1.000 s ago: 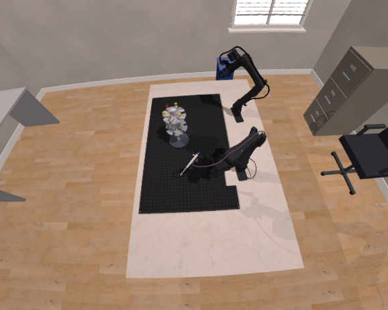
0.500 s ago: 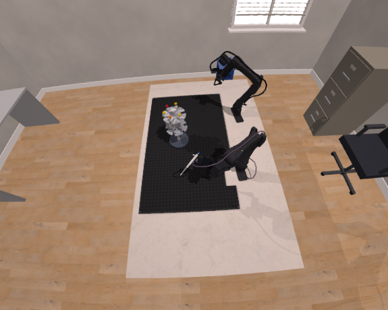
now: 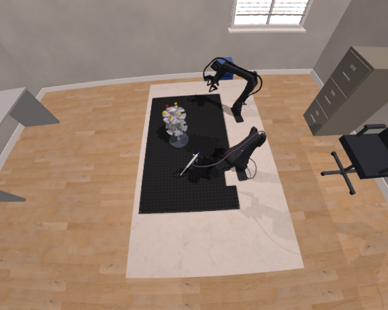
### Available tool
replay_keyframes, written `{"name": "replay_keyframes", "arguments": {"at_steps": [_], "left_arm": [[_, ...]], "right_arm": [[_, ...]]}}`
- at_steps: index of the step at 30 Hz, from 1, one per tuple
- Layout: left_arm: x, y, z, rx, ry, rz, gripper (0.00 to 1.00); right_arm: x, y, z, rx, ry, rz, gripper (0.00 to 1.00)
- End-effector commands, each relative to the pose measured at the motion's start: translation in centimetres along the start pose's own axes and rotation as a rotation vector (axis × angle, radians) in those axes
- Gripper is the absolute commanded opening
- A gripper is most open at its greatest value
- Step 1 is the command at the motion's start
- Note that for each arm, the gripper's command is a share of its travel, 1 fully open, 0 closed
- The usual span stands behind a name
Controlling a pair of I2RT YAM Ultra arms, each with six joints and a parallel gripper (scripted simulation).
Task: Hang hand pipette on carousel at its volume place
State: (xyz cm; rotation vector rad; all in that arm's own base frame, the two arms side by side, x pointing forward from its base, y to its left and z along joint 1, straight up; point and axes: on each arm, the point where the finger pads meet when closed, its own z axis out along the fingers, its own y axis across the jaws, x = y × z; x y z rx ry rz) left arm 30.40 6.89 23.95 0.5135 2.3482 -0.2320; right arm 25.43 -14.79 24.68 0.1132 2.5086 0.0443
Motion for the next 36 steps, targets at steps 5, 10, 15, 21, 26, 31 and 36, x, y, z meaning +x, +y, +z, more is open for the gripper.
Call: {"name": "replay_keyframes", "arguments": {"at_steps": [5, 10, 15, 21, 26, 31, 36], "left_arm": [[-1.3, 0.2, -0.7, -0.013, -0.041, 0.030, 1.00], [-1.3, 0.2, -0.7, -0.013, -0.041, 0.030, 1.00], [-1.3, 0.2, -0.7, -0.013, -0.041, 0.030, 1.00], [-1.7, -3.1, 0.5, 0.005, -0.117, -0.096, 0.49], [-1.8, -4.8, 1.3, -0.001, -0.158, -0.196, 0.49], [-2.1, -6.7, 2.0, 0.006, -0.205, -0.291, 0.49], [-2.1, -6.7, 2.0, 0.006, -0.205, -0.291, 0.49]], "right_arm": [[-3.2, -0.1, 1.0, -0.115, -0.172, -0.257, 1.00], [-2.6, 0.6, 1.1, -0.126, -0.155, -0.249, 1.00], [-2.6, 0.6, 1.1, -0.126, -0.155, -0.249, 1.00], [-2.6, 0.6, 1.1, -0.126, -0.155, -0.249, 1.00], [-2.6, 0.6, 1.1, -0.126, -0.155, -0.249, 1.00], [-2.6, 0.6, 1.1, -0.126, -0.155, -0.249, 1.00], [-2.6, 0.6, 1.1, -0.126, -0.155, -0.249, 1.00]]}}
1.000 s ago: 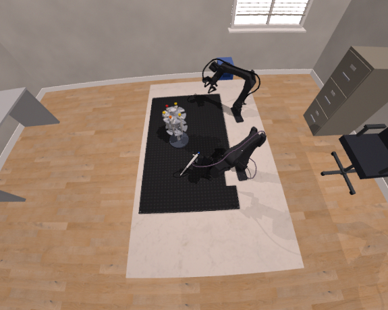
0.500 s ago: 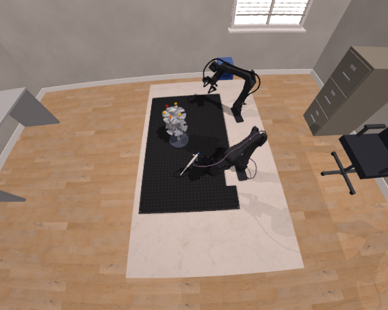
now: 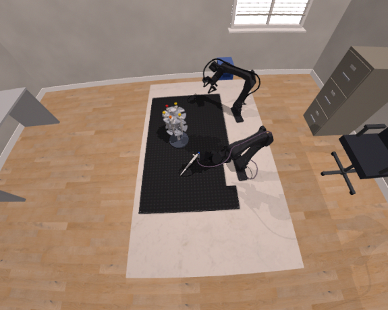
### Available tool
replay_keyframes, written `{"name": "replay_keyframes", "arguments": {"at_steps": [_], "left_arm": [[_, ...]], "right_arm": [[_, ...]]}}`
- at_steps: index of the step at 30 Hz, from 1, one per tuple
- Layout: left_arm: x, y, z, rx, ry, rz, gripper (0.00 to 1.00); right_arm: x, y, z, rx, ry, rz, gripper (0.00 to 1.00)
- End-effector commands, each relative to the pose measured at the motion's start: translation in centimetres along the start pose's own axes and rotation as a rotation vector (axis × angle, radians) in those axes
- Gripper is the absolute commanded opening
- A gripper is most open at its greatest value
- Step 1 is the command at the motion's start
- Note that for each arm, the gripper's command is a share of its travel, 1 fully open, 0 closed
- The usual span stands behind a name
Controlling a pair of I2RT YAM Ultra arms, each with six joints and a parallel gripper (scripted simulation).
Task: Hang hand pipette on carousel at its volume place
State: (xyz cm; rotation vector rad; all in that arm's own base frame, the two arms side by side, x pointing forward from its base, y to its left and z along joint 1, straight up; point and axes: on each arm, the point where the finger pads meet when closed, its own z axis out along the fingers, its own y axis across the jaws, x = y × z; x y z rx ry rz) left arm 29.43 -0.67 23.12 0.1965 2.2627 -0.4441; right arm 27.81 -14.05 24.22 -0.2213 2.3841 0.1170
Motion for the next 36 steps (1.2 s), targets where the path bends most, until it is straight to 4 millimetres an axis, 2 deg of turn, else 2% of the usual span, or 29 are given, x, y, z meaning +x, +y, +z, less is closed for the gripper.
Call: {"name": "replay_keyframes", "arguments": {"at_steps": [1, 4, 6, 12, 17, 20, 21, 23, 30, 31, 32, 35, 36], "left_arm": [[-1.1, -0.4, 0.1, -0.034, -0.077, -0.050, 0.49], [-0.8, -2.4, 1.0, -0.012, -0.126, -0.149, 0.49], [-0.8, -2.4, 1.0, -0.012, -0.126, -0.149, 0.49], [-0.2, -6.1, 2.6, 0.032, -0.219, -0.341, 0.49], [-0.2, -6.1, 2.6, 0.032, -0.219, -0.341, 0.49], [-1.4, -6.5, 1.9, 0.040, -0.248, -0.331, 0.49], [-0.1, -6.8, 2.9, 0.045, -0.234, -0.374, 0.49], [-0.1, -6.8, 2.9, 0.045, -0.234, -0.374, 0.49], [0.8, -11.4, 4.9, 0.131, -0.329, -0.604, 0.49], [1.5, -11.8, 6.1, 0.123, -0.314, -0.636, 0.49], [1.5, -12.3, 6.3, 0.131, -0.325, -0.660, 0.49], [1.6, -12.3, 6.3, 0.131, -0.325, -0.660, 0.49], [0.8, -12.6, 6.0, 0.142, -0.338, -0.660, 0.49]], "right_arm": [[-1.0, -0.4, -0.6, 0.018, -0.042, -0.025, 1.00], [-1.0, -0.4, -0.6, 0.018, -0.042, -0.025, 1.00], [-1.0, -0.4, -0.6, 0.018, -0.042, -0.025, 1.00], [-1.0, -0.4, -0.6, 0.018, -0.042, -0.025, 1.00], [-1.0, -0.4, -0.6, 0.018, -0.042, -0.025, 1.00], [-1.0, -0.4, -0.6, 0.018, -0.042, -0.025, 1.00], [-1.0, -0.4, -0.6, 0.018, -0.042, -0.025, 1.00], [-1.0, -0.4, -0.6, 0.018, -0.042, -0.025, 1.00], [-1.0, -0.4, -0.6, 0.018, -0.042, -0.025, 1.00], [-1.0, -0.4, -0.6, 0.018, -0.042, -0.025, 1.00], [-1.0, -0.4, -0.6, 0.018, -0.042, -0.025, 1.00], [-1.0, -0.4, -0.6, 0.018, -0.042, -0.025, 1.00], [-1.0, -0.4, -0.6, 0.018, -0.042, -0.025, 1.00]]}}
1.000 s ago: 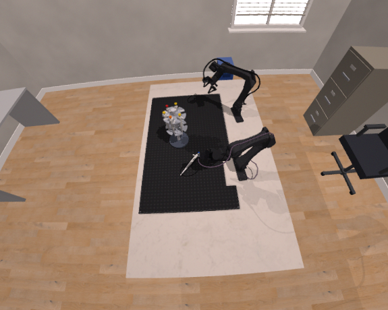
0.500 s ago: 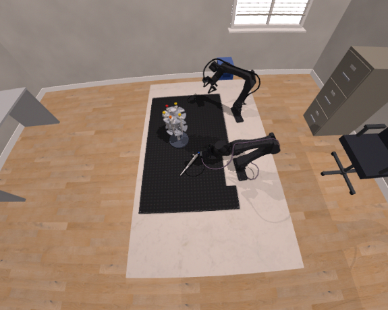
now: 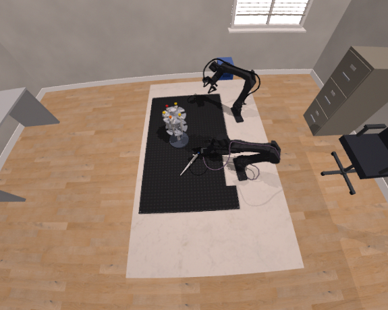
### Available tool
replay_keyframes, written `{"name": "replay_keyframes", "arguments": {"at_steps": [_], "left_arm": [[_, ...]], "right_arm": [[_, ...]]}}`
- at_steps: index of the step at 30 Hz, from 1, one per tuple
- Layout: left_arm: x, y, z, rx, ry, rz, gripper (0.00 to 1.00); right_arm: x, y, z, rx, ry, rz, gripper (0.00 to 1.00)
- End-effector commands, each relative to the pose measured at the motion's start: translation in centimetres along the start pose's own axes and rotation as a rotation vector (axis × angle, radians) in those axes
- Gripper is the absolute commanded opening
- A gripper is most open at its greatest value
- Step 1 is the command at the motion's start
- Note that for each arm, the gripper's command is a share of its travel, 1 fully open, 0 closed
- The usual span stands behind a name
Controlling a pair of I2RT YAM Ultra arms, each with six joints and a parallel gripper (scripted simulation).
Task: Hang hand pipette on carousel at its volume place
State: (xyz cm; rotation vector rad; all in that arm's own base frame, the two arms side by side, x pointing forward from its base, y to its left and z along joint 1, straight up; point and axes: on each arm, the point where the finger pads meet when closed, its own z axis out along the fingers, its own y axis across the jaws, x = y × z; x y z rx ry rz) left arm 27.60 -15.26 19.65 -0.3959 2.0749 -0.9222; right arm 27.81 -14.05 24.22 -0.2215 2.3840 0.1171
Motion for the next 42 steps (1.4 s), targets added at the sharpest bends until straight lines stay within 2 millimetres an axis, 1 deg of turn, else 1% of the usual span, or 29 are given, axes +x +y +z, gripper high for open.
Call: {"name": "replay_keyframes", "arguments": {"at_steps": [1, 6, 7, 16, 21, 22, 26, 28, 29, 30, 32, 36, 42], "left_arm": [[-3.6, -2.1, -0.1, 0.024, -0.182, -0.077, 0.49], [-3.6, -2.1, -0.1, 0.024, -0.182, -0.077, 0.49], [-1.8, -0.9, 0.7, 0.005, -0.167, -0.106, 0.49], [2.5, -4.6, 3.5, 0.146, -0.250, -0.377, 0.49], [2.3, -4.9, 3.4, 0.154, -0.253, -0.381, 0.49], [1.5, -6.3, 3.2, 0.183, -0.264, -0.394, 0.49], [1.4, -6.2, 3.2, 0.181, -0.268, -0.391, 0.49], [3.4, -5.6, 4.1, 0.189, -0.262, -0.441, 0.49], [4.0, -5.8, 4.4, 0.204, -0.266, -0.470, 0.49], [4.3, -6.5, 4.7, 0.230, -0.272, -0.504, 0.49], [4.6, -8.7, 5.3, 0.299, -0.289, -0.583, 0.49], [6.6, -10.2, 6.5, 0.361, -0.299, -0.690, 0.49], [6.4, -10.1, 6.6, 0.363, -0.312, -0.684, 0.49]], "right_arm": [[-1.0, -0.4, -0.6, 0.018, -0.042, -0.025, 1.00], [-1.0, -0.4, -0.6, 0.018, -0.042, -0.025, 1.00], [-1.0, -0.4, -0.6, 0.018, -0.042, -0.025, 1.00], [-1.0, -0.4, -0.6, 0.018, -0.042, -0.025, 1.00], [-1.0, -0.4, -0.6, 0.018, -0.042, -0.025, 1.00], [-1.0, -0.4, -0.6, 0.018, -0.042, -0.025, 1.00], [-1.0, -0.4, -0.6, 0.018, -0.042, -0.025, 1.00], [-1.0, -0.4, -0.6, 0.018, -0.042, -0.025, 1.00], [-1.0, -0.4, -0.6, 0.018, -0.042, -0.025, 1.00], [-1.0, -0.4, -0.6, 0.018, -0.042, -0.025, 1.00], [-1.0, -0.4, -0.6, 0.018, -0.042, -0.025, 1.00], [-1.0, -0.4, -0.6, 0.018, -0.042, -0.025, 1.00], [-1.0, -0.4, -0.6, 0.018, -0.042, -0.025, 1.00]]}}
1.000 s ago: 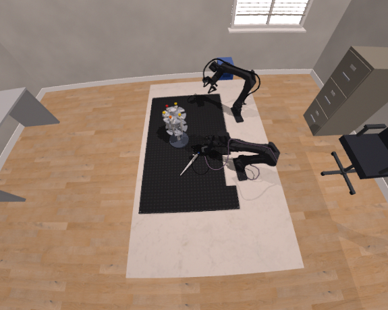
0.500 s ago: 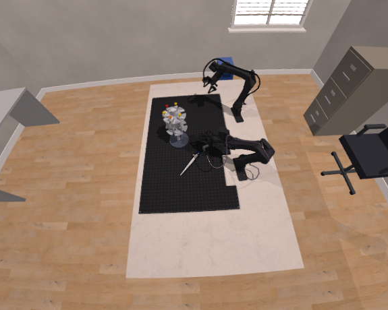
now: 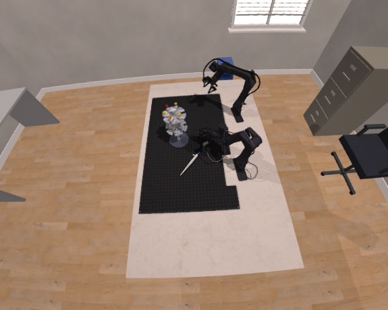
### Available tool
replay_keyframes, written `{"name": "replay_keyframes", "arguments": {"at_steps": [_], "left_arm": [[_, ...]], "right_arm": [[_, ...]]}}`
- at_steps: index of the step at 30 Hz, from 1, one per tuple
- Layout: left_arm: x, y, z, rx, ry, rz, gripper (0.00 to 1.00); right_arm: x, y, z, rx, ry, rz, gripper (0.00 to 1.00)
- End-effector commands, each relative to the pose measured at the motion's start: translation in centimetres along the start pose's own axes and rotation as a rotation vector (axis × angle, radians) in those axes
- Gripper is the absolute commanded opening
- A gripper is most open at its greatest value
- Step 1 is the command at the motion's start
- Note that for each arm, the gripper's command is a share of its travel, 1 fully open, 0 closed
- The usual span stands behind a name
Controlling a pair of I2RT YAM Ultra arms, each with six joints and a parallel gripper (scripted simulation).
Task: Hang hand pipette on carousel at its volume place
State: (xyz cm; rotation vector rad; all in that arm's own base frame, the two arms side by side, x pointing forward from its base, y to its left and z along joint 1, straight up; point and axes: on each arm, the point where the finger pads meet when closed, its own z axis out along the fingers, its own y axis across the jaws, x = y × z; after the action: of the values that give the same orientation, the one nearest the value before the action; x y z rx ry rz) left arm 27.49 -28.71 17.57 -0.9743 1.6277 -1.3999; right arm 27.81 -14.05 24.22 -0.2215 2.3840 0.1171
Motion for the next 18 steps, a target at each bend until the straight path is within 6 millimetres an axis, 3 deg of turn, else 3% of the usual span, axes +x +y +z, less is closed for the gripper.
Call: {"name": "replay_keyframes", "arguments": {"at_steps": [1, 10, 18], "left_arm": [[-0.7, -3.3, 0.6, 0.125, -0.067, -0.083, 0.49], [-0.8, -2.9, 0.2, 0.113, -0.058, -0.079, 0.49], [-0.9, -3.5, 2.4, 0.127, -0.060, -0.081, 0.49]], "right_arm": [[-1.0, -0.4, -0.6, 0.018, -0.041, -0.025, 1.00], [-1.0, -0.4, -0.6, 0.018, -0.041, -0.025, 1.00], [-1.0, -0.4, -0.6, 0.018, -0.041, -0.025, 1.00]]}}
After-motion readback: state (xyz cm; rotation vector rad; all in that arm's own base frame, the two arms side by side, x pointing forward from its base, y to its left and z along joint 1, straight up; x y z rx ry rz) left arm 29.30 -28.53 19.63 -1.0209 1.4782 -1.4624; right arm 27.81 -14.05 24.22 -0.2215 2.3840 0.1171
